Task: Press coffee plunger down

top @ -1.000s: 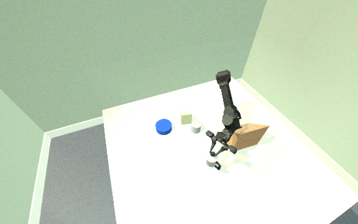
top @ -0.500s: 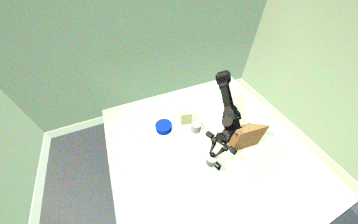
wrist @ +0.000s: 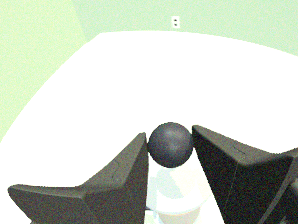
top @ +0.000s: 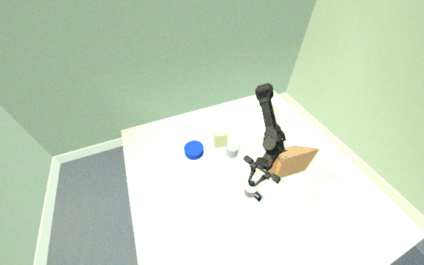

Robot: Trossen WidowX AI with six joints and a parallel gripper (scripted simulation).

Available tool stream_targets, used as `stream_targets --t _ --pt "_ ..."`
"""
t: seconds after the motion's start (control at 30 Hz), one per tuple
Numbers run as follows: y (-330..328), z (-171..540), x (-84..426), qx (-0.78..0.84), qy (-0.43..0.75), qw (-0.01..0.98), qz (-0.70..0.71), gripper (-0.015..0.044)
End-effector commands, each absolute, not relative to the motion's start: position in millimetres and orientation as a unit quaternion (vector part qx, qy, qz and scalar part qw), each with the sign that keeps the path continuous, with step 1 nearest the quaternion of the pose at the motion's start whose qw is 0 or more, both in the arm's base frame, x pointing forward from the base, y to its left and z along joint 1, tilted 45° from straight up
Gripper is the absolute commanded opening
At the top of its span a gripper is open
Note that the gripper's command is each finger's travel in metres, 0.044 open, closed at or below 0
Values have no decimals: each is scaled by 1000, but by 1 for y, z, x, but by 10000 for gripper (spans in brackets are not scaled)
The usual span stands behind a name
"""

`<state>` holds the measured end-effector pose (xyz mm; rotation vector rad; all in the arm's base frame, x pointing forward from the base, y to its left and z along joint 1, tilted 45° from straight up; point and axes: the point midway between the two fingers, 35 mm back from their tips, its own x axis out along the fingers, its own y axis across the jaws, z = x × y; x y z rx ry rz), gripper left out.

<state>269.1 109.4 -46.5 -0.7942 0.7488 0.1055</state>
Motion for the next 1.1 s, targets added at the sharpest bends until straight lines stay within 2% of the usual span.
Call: stream_targets --t 0.0,0.1,0.5,0.7,1.07 --pt "109 -47 269 -378 357 853 50 118" --pt "109 -47 269 -378 357 853 50 118" --pt "109 -47 269 -378 357 853 50 433" --pt "116 -40 268 -377 359 852 50 440" --pt "150 29 244 -380 363 850 45 440"
